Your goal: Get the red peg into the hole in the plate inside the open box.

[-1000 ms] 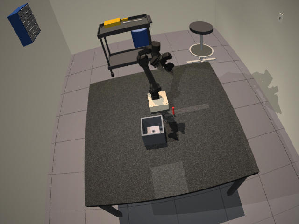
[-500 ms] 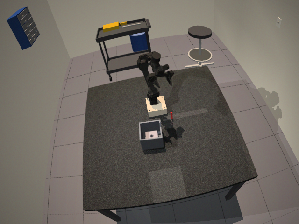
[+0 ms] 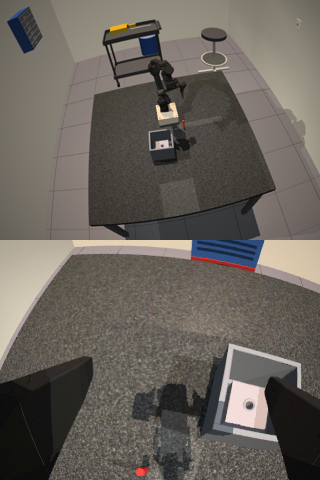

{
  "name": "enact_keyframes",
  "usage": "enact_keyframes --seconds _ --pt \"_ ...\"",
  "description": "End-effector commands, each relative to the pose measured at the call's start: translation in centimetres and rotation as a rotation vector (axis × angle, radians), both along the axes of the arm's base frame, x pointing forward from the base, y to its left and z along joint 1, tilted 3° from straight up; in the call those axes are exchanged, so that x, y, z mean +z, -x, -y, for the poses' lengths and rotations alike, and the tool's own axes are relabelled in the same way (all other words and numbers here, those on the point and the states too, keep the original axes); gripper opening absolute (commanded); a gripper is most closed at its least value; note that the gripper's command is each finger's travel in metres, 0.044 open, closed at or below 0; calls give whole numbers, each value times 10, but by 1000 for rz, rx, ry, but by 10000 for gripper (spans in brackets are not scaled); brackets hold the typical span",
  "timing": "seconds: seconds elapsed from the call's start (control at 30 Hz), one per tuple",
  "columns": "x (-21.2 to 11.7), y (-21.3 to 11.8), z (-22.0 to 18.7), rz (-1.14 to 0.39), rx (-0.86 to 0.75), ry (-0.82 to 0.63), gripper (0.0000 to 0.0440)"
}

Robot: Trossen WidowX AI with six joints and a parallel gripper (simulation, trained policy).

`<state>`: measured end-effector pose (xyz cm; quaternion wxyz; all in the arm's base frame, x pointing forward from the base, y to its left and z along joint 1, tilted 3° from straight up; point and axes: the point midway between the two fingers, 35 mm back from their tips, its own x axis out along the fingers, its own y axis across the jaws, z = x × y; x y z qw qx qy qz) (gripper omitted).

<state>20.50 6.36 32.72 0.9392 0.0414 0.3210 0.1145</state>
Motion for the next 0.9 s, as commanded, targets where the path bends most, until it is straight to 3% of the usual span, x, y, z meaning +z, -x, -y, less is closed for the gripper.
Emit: enact_keyframes --seconds 0.0,0.87 --pt "-21 1 0 -107 -68 -74 440" --pt "-120 16 -7 -671 -566 -421 440"
